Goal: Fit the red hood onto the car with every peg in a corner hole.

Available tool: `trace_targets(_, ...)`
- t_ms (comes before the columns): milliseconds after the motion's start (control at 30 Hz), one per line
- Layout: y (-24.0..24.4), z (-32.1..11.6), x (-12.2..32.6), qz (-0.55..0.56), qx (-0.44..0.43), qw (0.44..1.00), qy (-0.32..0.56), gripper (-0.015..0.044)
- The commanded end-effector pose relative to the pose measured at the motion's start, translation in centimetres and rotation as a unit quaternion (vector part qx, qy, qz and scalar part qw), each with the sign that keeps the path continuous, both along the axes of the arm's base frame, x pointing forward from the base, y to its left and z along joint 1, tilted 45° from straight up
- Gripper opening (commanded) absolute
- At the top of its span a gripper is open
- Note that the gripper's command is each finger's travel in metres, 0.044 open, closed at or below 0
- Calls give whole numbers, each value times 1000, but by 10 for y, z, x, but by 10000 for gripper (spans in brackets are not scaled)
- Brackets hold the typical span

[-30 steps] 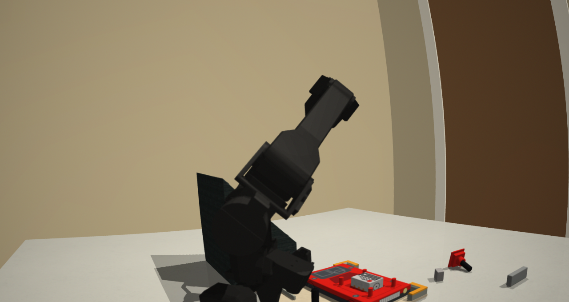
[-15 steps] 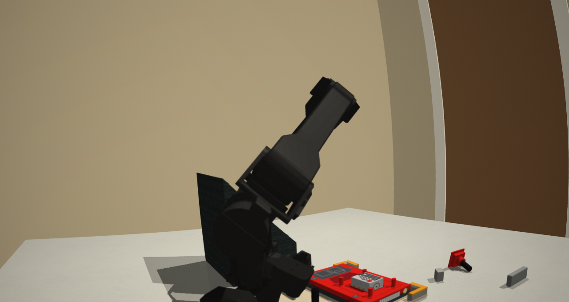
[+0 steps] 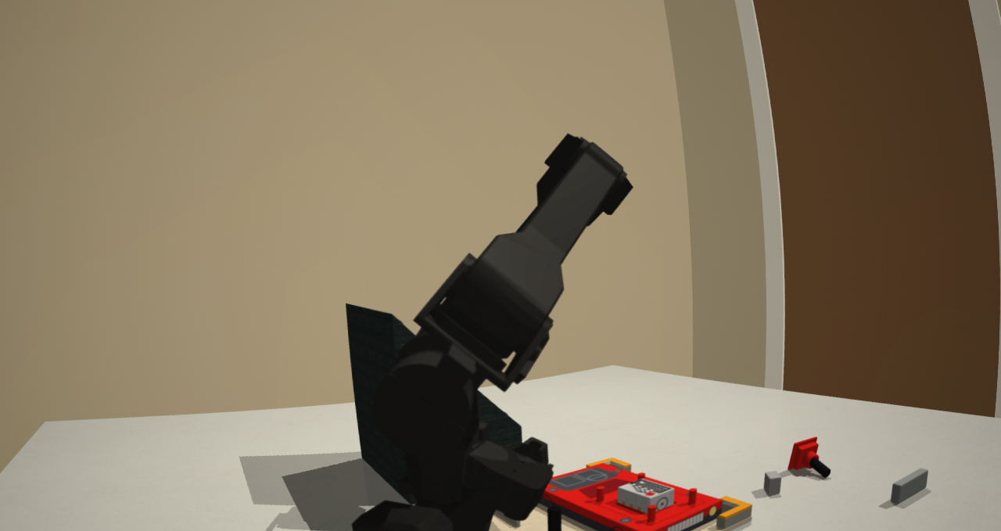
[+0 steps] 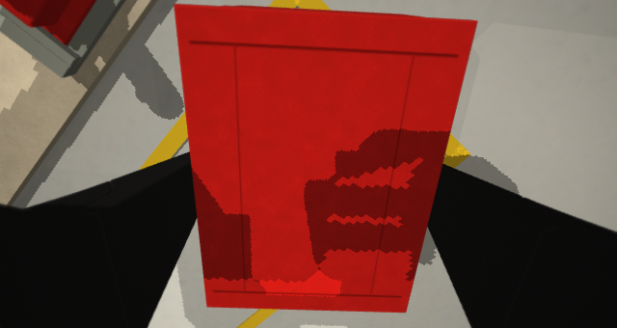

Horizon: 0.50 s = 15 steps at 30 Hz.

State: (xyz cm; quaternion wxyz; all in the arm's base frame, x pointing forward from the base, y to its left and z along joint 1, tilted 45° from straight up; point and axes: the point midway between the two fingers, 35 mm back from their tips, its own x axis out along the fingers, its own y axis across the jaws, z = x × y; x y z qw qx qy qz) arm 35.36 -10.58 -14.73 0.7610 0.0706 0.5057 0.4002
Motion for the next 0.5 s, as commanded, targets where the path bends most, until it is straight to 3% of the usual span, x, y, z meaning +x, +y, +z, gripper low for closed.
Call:
trace_targets(0, -8, 6, -1, -1, -3, 1000, -3, 65)
trace_targets(100, -15, 13, -3, -1, -3, 1000, -3, 0)
trace_targets(467, -49, 48, -11, -1, -5, 1000, -2, 0)
